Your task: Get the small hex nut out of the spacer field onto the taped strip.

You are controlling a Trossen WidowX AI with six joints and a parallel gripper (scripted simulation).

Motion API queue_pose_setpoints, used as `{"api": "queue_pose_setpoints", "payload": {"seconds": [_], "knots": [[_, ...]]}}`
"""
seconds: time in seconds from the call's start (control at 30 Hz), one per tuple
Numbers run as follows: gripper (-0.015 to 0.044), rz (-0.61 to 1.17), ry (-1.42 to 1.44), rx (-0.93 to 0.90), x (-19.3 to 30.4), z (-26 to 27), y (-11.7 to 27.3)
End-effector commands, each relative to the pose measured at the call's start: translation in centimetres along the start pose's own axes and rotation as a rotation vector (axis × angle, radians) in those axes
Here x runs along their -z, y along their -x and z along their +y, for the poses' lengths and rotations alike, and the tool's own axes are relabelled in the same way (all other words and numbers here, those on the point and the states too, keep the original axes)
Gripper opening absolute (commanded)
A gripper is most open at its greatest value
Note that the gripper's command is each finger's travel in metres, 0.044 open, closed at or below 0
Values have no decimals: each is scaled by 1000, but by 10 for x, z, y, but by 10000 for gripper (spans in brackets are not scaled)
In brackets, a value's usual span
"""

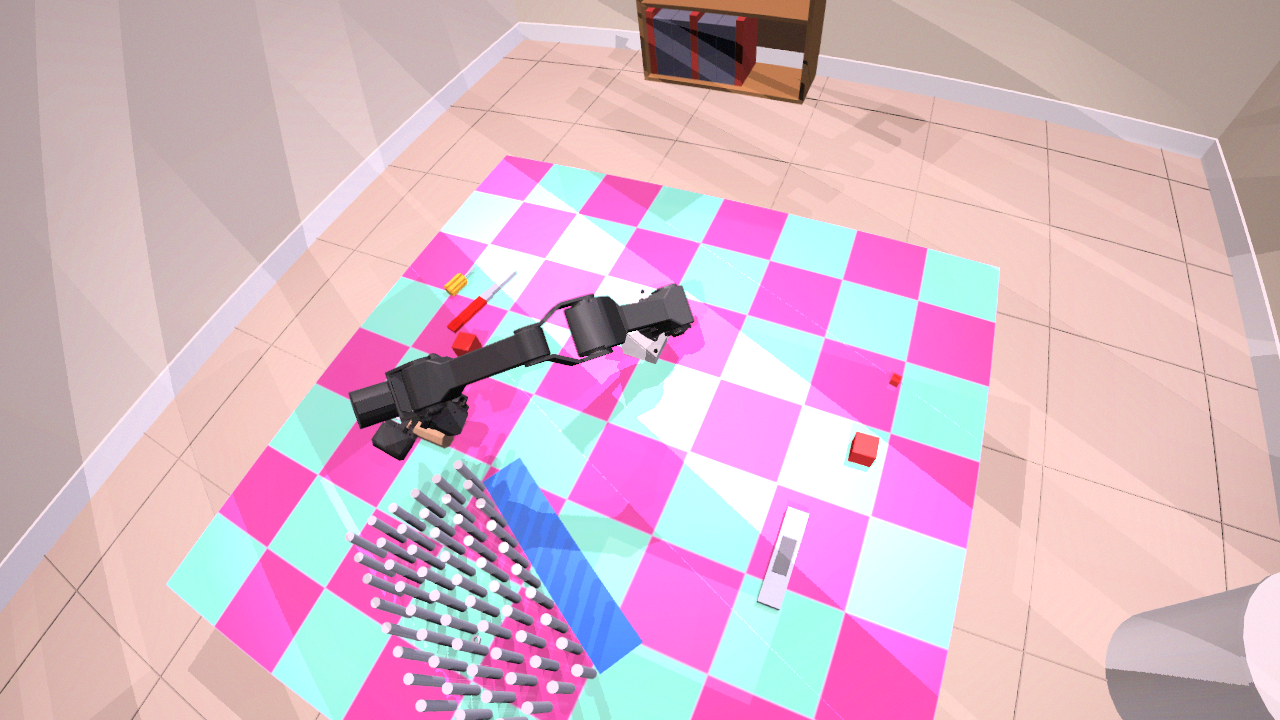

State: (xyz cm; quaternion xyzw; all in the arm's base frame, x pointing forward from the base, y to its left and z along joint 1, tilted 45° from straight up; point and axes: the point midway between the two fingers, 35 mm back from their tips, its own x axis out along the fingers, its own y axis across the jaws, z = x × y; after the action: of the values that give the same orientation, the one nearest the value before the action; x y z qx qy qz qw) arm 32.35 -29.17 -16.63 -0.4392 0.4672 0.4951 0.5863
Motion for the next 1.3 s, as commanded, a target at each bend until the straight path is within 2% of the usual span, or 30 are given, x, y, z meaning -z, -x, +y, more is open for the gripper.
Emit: {"api": "queue_pose_setpoints", "payload": {"seconds": [0.0,1.27], "knots": [[280,7,8,-1,1,0,1],[280,5,7,0,-26,-2,-40]]}}
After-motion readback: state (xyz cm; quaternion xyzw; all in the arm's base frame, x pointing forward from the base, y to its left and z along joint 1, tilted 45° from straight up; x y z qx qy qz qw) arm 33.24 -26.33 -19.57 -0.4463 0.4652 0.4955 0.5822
